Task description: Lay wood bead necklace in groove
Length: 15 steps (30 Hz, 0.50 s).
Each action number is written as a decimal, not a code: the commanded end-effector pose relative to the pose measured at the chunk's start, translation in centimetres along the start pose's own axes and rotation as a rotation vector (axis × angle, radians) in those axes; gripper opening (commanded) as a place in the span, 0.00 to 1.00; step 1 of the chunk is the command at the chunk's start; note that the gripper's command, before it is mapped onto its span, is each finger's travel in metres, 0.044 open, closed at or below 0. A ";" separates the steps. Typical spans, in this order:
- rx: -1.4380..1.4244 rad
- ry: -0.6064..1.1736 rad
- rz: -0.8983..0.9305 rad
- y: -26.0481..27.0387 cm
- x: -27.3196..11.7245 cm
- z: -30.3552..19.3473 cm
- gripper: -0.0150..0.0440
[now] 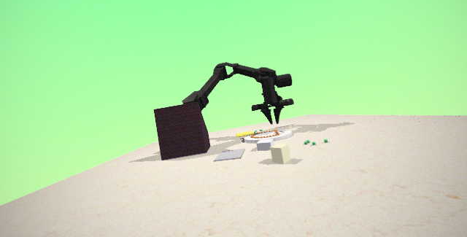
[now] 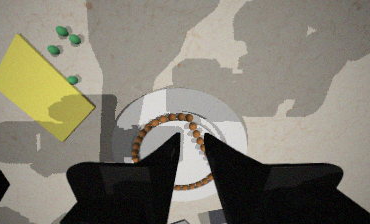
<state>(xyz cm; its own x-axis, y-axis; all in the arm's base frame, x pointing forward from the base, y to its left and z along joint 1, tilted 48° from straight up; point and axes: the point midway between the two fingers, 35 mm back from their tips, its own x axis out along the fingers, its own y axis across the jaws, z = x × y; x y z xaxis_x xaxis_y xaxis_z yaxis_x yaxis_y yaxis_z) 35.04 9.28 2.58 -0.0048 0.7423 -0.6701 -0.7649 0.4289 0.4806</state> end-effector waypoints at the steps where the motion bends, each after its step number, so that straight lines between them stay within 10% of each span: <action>1: -0.440 -0.003 -0.007 -0.2 -0.8 -0.2 0.46; 15: -0.440 -0.003 -0.007 -0.3 -0.7 -0.2 0.46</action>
<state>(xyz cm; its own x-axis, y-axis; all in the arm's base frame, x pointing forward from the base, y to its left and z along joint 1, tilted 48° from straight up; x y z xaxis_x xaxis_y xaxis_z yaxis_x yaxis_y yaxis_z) 35.11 8.54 2.88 0.0020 0.7429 -0.6694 -0.9615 0.1854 0.2028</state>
